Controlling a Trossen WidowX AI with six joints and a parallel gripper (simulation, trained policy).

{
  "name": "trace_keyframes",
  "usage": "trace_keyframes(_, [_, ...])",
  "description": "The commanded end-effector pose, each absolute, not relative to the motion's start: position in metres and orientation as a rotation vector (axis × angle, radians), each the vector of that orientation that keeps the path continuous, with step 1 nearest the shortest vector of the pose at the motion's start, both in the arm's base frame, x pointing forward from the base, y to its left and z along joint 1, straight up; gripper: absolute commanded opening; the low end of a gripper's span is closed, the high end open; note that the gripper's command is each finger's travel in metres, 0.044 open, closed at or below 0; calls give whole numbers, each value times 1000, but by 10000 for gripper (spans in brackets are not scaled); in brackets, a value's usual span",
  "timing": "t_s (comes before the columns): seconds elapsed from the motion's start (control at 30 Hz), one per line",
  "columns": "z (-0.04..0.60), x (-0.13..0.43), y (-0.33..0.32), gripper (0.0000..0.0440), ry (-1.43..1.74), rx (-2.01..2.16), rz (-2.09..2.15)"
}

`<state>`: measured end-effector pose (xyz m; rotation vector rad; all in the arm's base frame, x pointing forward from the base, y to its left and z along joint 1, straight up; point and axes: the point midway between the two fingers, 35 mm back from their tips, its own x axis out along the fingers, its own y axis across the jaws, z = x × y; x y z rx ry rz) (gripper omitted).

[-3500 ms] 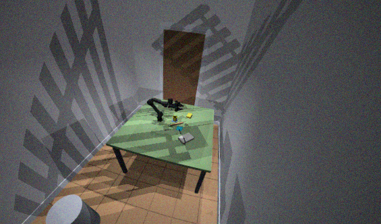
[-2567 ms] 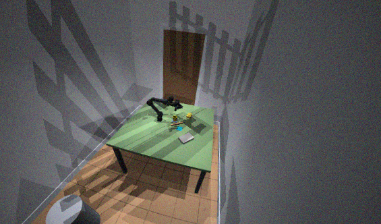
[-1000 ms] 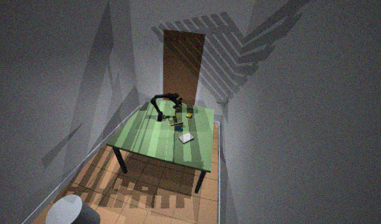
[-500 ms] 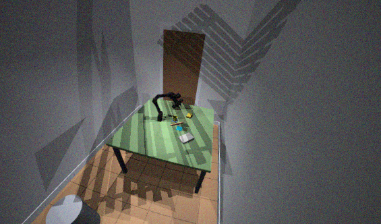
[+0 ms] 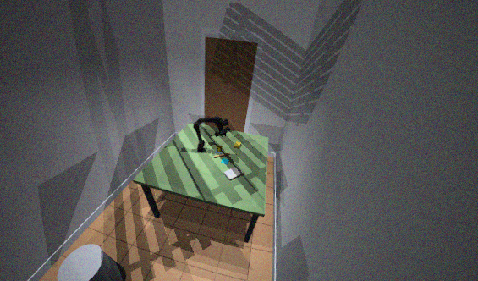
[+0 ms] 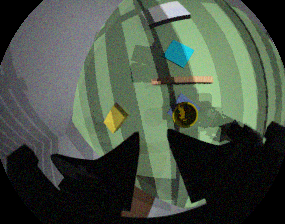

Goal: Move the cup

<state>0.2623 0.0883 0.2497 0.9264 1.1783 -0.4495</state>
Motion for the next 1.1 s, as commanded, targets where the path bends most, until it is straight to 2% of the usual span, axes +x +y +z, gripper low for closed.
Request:
trace_keyframes(0.0, [242,260,85,154,1207,919,-508])
trace_keyframes(1.07, [171,227,61,172,1414,799,-928])
